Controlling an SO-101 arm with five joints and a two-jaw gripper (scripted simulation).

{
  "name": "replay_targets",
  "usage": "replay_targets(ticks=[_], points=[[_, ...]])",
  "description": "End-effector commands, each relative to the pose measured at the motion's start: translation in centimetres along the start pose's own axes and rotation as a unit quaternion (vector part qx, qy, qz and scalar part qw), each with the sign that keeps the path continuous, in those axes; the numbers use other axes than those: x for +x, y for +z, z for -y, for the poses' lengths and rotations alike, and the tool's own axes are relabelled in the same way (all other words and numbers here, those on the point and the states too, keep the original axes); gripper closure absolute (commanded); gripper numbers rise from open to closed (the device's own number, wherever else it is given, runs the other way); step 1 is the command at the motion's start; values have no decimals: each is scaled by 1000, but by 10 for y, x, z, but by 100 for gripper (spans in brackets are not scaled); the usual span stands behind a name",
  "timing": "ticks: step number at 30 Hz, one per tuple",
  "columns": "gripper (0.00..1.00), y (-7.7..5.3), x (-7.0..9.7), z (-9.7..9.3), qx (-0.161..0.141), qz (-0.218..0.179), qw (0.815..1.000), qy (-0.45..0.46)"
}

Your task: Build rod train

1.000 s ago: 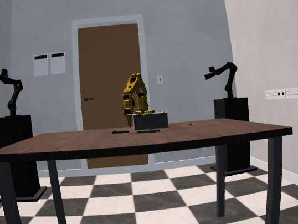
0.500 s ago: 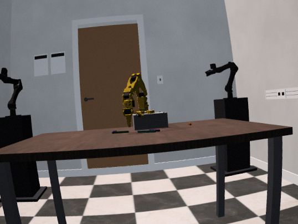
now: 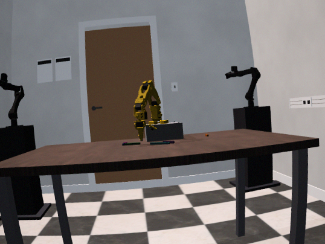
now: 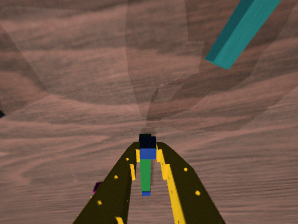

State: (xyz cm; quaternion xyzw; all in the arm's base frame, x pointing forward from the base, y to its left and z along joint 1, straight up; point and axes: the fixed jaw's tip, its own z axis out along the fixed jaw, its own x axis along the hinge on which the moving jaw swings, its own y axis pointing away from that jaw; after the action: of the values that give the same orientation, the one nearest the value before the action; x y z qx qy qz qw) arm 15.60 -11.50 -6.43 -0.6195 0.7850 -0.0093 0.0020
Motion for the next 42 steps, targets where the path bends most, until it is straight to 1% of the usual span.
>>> replay_targets(ticks=[1,5,6,42], points=[[100,4,1,-2,-3,2,1000,1],[100,4,1,-2,-3,2,1000,1],[100,10,0,-5,-14,7,1000,1],[100,10,0,-4,-14,7,1000,1]])
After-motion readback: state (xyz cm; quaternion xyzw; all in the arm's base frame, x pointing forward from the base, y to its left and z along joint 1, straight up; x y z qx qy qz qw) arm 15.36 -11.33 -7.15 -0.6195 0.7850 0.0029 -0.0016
